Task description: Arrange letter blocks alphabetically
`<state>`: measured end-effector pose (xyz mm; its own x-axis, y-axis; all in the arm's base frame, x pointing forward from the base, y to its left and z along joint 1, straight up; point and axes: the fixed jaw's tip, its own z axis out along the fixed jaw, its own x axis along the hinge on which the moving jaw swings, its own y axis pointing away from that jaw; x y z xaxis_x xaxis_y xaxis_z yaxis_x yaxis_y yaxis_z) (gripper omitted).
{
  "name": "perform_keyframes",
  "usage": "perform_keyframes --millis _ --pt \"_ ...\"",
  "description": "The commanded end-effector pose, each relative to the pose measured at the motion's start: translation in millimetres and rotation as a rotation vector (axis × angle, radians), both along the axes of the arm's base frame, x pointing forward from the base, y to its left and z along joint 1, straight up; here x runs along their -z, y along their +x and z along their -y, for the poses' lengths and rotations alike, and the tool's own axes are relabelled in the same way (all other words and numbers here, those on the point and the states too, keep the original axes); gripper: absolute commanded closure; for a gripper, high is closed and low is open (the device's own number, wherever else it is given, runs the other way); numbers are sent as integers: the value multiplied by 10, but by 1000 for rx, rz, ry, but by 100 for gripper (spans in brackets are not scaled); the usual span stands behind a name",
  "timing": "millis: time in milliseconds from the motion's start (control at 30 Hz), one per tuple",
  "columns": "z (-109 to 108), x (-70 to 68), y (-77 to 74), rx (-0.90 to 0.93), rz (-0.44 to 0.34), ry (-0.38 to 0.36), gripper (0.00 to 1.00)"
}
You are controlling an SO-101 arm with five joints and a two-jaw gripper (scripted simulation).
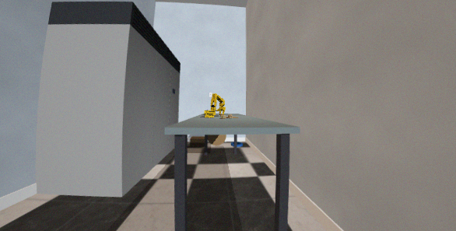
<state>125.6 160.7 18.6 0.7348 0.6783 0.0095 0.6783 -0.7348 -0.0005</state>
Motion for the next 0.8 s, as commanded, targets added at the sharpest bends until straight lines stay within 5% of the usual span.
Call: perform_keyframes --millis 0,500,767 --pt "-135 -178 84 -11 66 94 67" --pt "-136 -189 84 -11 66 94 64" --pt "-139 -368 87 -11 66 94 64"
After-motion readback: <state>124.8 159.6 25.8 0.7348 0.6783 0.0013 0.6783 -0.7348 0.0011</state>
